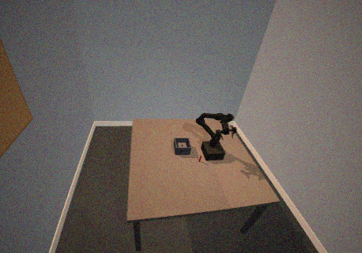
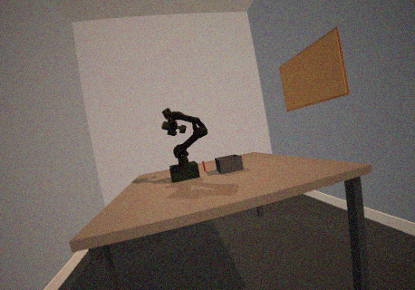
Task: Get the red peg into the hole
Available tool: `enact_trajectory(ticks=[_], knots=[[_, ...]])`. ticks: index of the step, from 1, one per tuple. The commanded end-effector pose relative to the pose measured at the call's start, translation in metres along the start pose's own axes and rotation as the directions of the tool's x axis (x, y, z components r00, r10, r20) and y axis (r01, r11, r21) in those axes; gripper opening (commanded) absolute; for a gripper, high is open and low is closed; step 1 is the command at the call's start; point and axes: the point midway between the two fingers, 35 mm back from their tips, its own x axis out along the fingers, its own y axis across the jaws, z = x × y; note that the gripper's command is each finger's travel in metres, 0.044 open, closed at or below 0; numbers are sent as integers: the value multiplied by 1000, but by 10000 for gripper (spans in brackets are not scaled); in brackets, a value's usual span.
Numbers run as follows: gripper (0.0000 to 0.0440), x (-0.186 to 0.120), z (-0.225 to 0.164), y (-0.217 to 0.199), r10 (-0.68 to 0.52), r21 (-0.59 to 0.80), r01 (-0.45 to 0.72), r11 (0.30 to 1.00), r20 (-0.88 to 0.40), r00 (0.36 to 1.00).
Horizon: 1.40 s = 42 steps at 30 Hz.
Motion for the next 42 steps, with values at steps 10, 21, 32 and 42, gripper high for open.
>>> enact_trajectory(ticks=[10,21,32,42], knots=[[440,6,-17,2,75,334,-65,940,-19,997],[440,18,-26,12,187,652,-140,745,-3,982],[440,32,-29,30,312,876,-186,445,43,949],[440,45,-27,52,424,977,-176,122,110,899]])
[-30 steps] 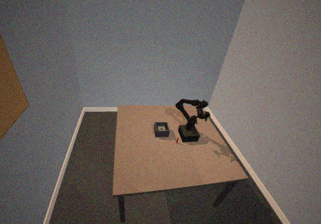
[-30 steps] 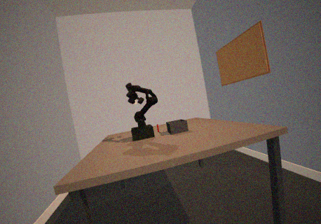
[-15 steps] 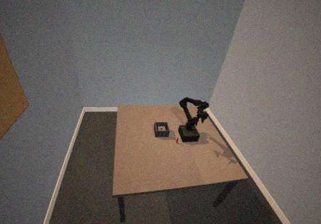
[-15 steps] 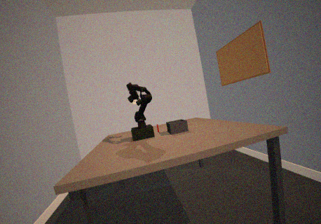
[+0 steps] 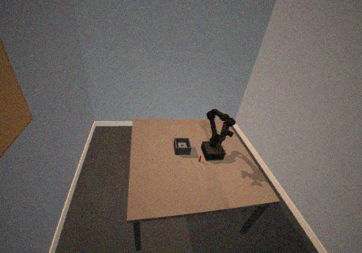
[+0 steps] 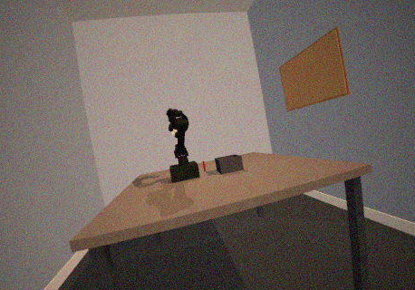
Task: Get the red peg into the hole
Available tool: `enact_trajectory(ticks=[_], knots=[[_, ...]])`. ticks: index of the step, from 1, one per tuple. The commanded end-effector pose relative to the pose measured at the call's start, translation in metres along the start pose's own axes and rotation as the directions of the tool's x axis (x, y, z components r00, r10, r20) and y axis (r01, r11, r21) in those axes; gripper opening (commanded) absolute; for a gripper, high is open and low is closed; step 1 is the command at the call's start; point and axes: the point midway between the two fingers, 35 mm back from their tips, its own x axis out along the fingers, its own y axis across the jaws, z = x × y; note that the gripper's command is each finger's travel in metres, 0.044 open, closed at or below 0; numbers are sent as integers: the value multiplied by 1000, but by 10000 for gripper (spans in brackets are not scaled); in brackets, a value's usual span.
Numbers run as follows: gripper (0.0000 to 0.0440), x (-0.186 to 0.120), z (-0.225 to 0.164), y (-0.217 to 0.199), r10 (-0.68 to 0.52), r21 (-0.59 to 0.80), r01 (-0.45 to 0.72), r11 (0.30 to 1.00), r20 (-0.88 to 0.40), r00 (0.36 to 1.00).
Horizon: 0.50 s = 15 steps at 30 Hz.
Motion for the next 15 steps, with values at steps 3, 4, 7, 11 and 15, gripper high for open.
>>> enact_trajectory(ticks=[3,4,7,11,15], knots=[[440,10,-7,1,52,174,-43,984,-47,997],[440,12,-9,2,64,206,-51,977,-57,996],[440,18,-14,5,98,300,-69,951,-84,992],[440,26,-21,9,146,422,-83,903,-118,982],[440,33,-29,14,194,537,-86,839,-149,970]])
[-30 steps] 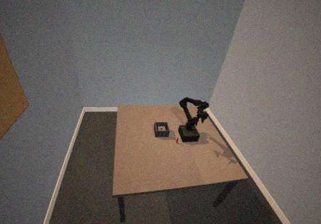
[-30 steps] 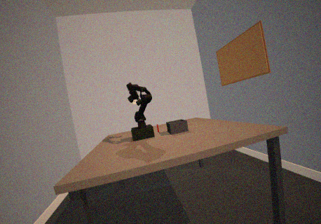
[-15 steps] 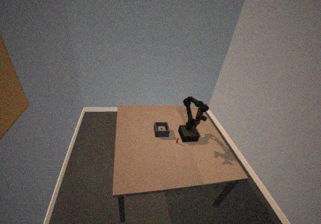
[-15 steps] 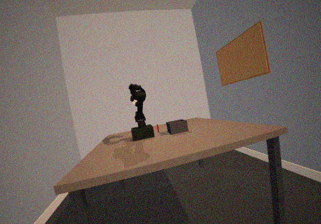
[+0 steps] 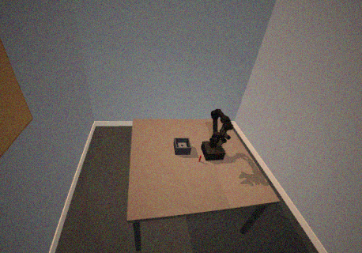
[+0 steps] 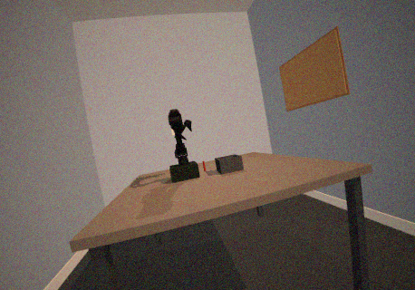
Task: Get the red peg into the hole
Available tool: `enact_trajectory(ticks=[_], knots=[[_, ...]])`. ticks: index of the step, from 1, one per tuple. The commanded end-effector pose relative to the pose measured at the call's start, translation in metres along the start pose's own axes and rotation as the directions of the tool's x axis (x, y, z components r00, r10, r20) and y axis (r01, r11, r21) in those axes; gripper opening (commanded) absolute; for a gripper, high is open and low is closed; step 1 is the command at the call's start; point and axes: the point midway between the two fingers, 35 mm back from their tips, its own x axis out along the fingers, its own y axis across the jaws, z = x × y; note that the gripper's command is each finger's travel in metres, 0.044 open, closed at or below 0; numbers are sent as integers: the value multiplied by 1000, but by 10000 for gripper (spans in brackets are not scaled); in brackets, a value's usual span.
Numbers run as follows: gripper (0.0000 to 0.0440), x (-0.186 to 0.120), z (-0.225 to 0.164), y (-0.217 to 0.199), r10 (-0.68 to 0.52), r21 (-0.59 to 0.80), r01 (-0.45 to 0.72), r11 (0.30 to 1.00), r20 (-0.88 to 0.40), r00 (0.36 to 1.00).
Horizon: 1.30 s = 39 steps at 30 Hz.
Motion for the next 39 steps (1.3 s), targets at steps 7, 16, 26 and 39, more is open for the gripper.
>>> enact_trajectory(ticks=[7,16,26,39], knots=[[440,19,-16,0,74,297,-38,954,-111,991],[440,37,-36,5,160,556,-16,831,-212,964],[440,54,-60,14,266,777,79,624,-306,914],[440,71,-93,29,410,910,290,297,-396,822]])
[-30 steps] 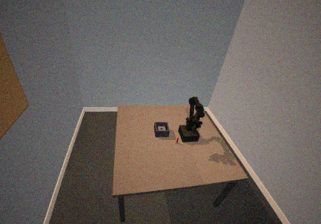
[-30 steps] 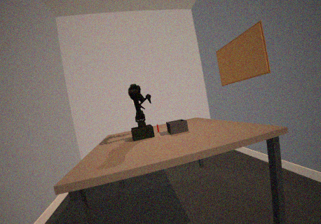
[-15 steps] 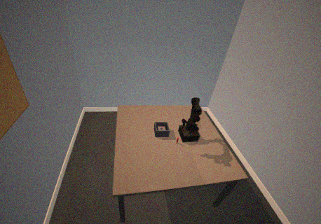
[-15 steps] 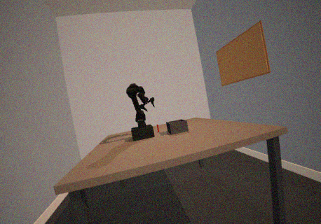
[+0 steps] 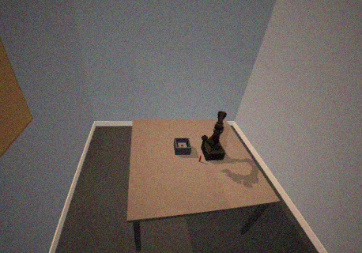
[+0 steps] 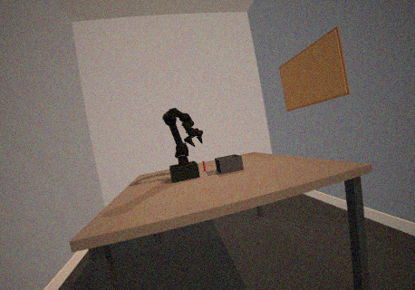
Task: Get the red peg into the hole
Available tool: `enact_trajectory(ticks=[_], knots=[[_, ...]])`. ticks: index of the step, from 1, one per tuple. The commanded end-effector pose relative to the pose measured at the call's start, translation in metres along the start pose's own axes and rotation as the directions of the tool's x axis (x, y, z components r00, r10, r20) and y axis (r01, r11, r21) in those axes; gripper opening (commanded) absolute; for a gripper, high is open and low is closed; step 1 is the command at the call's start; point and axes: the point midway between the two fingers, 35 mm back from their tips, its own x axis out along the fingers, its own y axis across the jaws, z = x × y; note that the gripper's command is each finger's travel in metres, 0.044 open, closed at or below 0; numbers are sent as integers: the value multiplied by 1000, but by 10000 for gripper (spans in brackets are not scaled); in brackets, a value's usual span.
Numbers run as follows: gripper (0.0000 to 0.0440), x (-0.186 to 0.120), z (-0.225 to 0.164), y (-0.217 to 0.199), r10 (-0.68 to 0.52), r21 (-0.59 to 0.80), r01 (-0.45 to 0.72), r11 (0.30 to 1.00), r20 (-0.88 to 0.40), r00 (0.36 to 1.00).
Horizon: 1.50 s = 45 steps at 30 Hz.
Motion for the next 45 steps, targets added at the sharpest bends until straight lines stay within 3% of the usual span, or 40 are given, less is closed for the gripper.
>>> enact_trajectory(ticks=[1,11,22,33,45], knots=[[440,10,-5,-5,-11,102,17,995,-59,998],[437,35,-21,-20,-31,394,115,912,-212,977],[430,67,-44,-31,-35,634,289,717,-382,923],[417,113,-68,-32,-27,767,436,471,-482,876],[390,159,-84,-24,-10,855,434,284,-450,893]])
